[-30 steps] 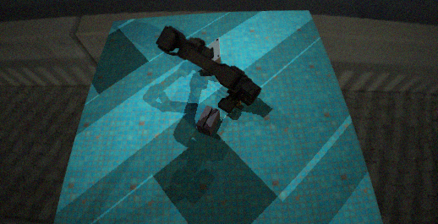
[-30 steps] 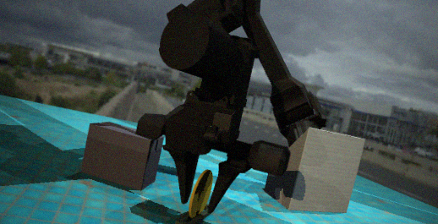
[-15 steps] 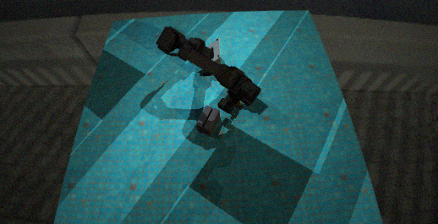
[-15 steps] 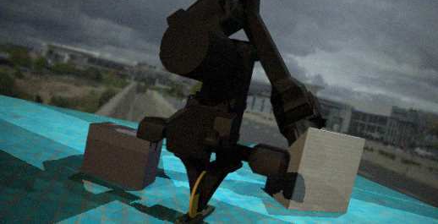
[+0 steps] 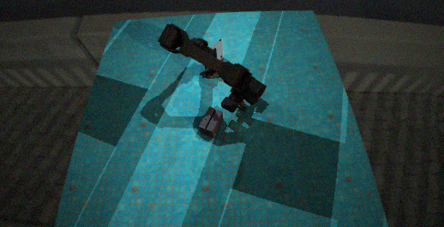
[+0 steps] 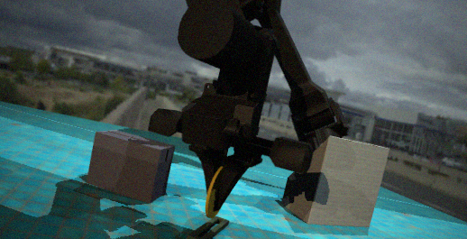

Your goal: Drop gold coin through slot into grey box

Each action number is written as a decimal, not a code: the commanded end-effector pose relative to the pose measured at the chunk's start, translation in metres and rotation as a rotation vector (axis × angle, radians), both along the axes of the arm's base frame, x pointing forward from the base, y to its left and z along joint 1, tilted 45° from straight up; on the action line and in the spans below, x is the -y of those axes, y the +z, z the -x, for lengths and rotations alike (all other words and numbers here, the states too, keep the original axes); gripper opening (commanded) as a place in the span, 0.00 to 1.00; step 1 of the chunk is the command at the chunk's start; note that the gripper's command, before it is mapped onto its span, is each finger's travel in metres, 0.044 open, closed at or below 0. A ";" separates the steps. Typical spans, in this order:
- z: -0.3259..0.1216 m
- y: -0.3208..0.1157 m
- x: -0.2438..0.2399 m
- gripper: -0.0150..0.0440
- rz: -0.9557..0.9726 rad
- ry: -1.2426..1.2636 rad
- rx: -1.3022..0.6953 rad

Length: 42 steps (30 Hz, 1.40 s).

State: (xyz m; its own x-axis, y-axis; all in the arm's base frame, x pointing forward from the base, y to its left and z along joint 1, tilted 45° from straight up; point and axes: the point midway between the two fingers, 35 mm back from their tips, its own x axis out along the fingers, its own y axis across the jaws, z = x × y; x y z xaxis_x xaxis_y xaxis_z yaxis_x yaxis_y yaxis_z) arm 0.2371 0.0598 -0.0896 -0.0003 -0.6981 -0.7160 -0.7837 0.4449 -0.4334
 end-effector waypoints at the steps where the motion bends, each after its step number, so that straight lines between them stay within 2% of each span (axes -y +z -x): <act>1: -0.003 0.008 -0.010 0.25 -0.008 -0.004 0.009; 29: 0.001 0.055 -0.052 0.25 -0.007 -0.009 0.012; 42: -0.001 0.056 -0.051 0.25 -0.007 -0.315 0.308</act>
State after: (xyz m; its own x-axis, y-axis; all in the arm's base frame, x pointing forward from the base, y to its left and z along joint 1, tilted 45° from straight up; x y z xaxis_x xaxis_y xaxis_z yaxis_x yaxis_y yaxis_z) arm 0.2371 0.1104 -0.0350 0.0019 -0.6954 -0.7186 -0.5456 0.6015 -0.5835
